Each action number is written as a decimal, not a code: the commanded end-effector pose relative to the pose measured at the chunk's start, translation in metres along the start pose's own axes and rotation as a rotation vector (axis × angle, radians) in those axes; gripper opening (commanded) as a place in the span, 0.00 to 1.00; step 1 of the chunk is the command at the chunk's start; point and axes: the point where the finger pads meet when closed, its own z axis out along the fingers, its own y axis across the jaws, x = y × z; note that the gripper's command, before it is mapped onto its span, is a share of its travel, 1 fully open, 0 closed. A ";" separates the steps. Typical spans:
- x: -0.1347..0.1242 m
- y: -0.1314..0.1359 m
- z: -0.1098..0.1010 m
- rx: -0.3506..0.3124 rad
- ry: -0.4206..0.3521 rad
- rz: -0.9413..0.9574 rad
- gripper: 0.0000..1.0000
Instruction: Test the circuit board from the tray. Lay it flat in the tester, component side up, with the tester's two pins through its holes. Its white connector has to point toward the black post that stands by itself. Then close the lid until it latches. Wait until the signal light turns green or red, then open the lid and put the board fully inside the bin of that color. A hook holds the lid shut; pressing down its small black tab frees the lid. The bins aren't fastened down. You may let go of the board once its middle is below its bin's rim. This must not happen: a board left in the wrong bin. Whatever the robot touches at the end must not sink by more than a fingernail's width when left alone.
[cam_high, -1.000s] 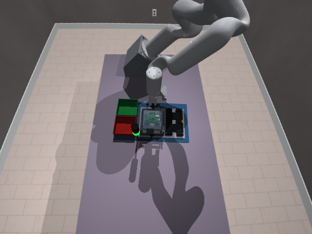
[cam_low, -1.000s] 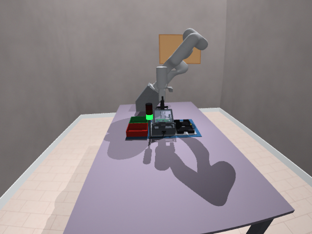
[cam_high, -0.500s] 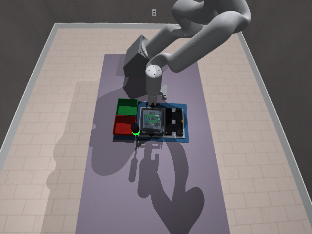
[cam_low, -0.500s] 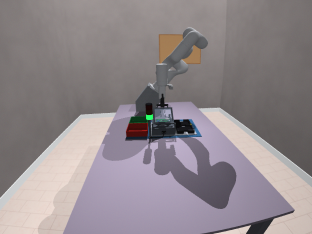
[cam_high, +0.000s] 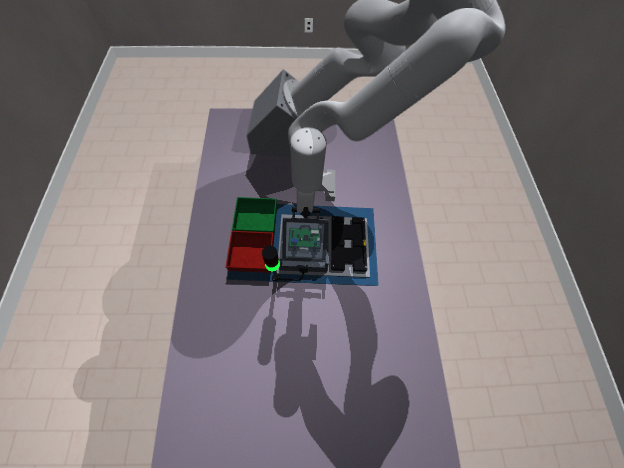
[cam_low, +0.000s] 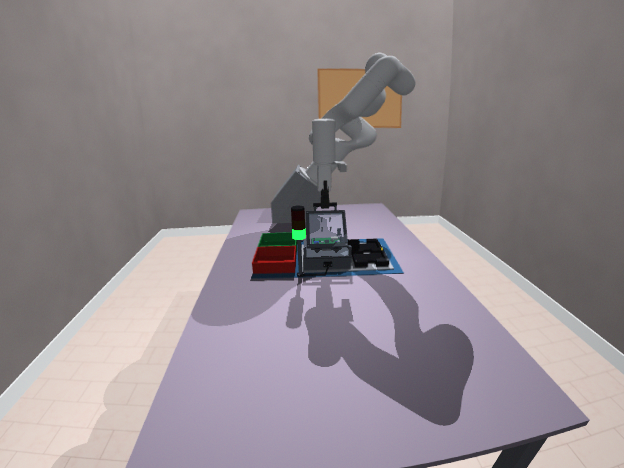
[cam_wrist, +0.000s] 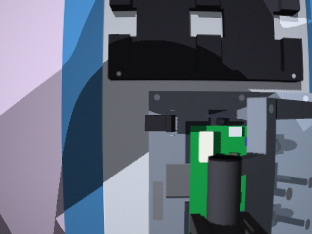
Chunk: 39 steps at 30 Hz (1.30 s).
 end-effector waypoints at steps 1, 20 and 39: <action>0.000 0.003 -0.003 -0.001 -0.001 0.000 0.00; 0.000 0.003 -0.003 -0.001 -0.001 0.000 0.28; 0.000 0.003 -0.003 -0.001 -0.001 0.000 0.28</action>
